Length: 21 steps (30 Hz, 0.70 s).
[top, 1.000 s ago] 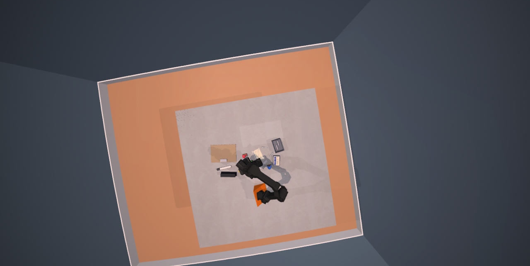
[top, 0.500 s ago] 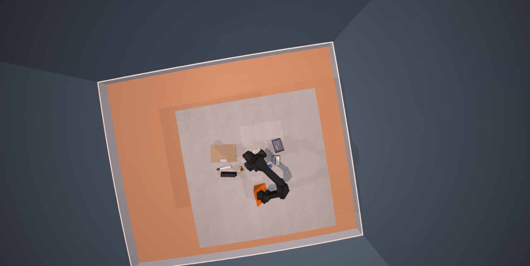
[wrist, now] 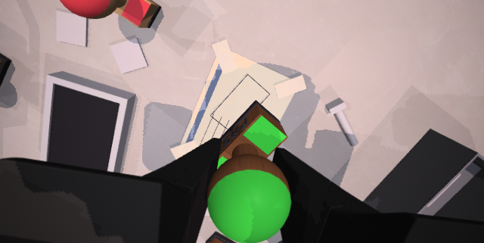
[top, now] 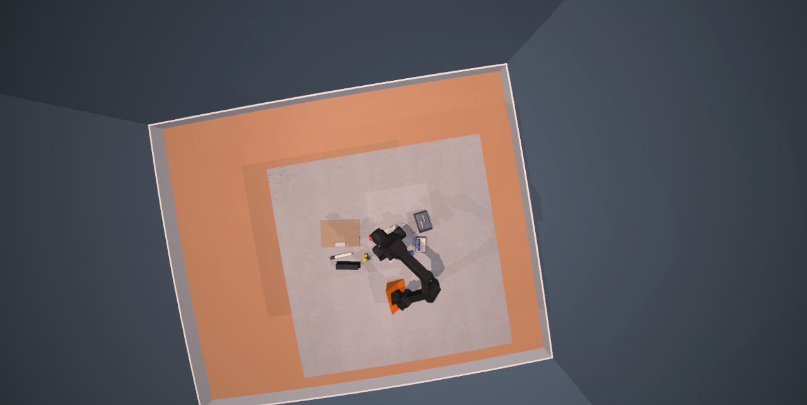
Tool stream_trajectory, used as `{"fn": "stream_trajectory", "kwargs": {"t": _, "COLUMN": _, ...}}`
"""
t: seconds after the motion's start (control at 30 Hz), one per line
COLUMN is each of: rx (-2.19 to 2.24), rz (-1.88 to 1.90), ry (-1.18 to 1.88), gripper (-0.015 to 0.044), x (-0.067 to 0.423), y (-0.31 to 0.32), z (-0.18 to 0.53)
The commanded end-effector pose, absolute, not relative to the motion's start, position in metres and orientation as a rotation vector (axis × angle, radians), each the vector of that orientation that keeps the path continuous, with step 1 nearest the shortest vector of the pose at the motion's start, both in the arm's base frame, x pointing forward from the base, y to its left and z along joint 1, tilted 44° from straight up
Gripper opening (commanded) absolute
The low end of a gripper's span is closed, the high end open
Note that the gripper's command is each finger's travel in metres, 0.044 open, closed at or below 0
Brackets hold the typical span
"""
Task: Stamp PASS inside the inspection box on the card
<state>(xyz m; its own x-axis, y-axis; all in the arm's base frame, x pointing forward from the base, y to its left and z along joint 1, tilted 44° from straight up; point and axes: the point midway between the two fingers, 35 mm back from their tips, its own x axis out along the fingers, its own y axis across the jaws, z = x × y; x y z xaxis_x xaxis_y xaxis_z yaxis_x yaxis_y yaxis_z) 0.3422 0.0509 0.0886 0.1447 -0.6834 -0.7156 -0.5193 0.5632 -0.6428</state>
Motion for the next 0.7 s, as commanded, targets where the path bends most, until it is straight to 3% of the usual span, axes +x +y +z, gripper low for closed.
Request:
{"fn": "stream_trajectory", "kwargs": {"t": 0.0, "rx": -1.079, "rz": -0.158, "ry": 1.513, "gripper": 0.0, "x": 0.3418, "y": 0.0479, "z": 0.0852}}
{"fn": "stream_trajectory", "kwargs": {"t": 0.67, "rx": -1.078, "rz": -0.159, "ry": 1.512, "gripper": 0.0, "x": 0.3443, "y": 0.0392, "z": 0.0754}}
